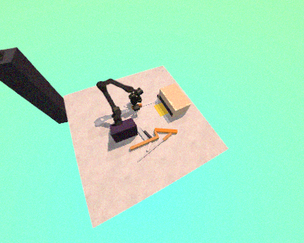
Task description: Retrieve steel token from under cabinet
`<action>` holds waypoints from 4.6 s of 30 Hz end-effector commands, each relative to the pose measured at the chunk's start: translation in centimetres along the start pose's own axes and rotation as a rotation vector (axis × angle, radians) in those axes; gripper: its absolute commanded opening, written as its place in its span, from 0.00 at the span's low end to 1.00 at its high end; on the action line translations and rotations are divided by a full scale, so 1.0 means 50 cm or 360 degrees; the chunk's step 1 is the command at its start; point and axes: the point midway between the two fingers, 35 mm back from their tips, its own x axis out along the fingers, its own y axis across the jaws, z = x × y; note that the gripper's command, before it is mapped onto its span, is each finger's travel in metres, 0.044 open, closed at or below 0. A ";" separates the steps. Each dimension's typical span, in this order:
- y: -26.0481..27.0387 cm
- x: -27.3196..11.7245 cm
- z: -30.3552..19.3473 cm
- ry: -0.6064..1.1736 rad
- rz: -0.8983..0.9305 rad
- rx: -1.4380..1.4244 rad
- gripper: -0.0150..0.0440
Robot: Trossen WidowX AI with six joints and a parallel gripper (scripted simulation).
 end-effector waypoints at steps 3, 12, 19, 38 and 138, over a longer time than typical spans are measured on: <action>0.000 0.000 0.012 0.0001 -0.0001 0.0019 0.25; 0.000 -0.001 0.033 0.0000 -0.0002 0.0044 0.25; -0.001 -0.001 0.050 -0.0001 -0.0003 0.0056 0.25; -0.002 -0.001 0.096 -0.0003 -0.0004 0.0070 0.25; -0.014 -0.004 0.318 -0.0012 -0.0005 0.0068 0.25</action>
